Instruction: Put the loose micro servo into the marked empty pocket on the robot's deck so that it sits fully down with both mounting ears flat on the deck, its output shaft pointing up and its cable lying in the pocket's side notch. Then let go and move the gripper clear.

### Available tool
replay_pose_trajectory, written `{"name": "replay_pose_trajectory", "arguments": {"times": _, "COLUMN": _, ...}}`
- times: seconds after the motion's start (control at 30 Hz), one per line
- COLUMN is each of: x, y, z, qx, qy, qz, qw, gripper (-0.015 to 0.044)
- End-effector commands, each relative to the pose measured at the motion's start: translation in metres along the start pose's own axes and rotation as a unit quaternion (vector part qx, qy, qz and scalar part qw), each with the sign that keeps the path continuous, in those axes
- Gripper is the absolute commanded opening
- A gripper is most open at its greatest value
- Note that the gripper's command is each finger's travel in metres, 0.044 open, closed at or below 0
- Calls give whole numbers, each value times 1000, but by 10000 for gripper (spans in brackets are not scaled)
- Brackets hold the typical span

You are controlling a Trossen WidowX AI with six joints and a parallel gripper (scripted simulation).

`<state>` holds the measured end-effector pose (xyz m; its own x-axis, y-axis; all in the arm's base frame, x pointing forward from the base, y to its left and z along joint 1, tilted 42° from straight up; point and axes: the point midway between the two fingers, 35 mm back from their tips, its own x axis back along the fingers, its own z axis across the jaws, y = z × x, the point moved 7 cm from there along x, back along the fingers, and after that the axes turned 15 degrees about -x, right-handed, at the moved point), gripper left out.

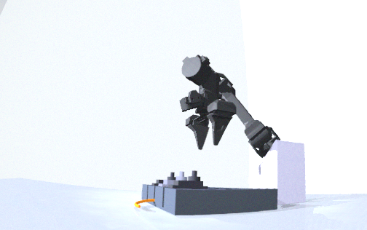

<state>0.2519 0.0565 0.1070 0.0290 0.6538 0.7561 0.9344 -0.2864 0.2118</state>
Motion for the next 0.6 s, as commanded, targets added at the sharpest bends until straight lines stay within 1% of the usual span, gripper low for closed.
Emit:
{"name": "replay_pose_trajectory", "arguments": {"times": 0.0, "x": 3, "y": -14, "z": -6, "qx": -2, "qy": -4, "qz": 6, "qw": 1000, "gripper": 440}}
{"name": "replay_pose_trajectory", "arguments": {"times": 0.17, "x": 8, "y": -13, "z": -6, "qx": -2, "qy": -4, "qz": 6, "qw": 1000, "gripper": 440}}
{"name": "replay_pose_trajectory", "arguments": {"times": 0.23, "x": 20, "y": -12, "z": -6, "qx": -2, "qy": -4, "qz": 5, "qw": 1000, "gripper": 440}}
{"name": "replay_pose_trajectory", "arguments": {"times": 0.3, "x": 38, "y": -11, "z": -6, "qx": -2, "qy": -4, "qz": 4, "qw": 1000, "gripper": 440}}
{"name": "replay_pose_trajectory", "arguments": {"times": 0.37, "x": 46, "y": -11, "z": -6, "qx": -2, "qy": -4, "qz": 4, "qw": 1000, "gripper": 440}}
{"name": "replay_pose_trajectory", "arguments": {"times": 0.57, "x": 48, "y": -11, "z": -6, "qx": -2, "qy": -4, "qz": 4, "qw": 1000, "gripper": 440}}
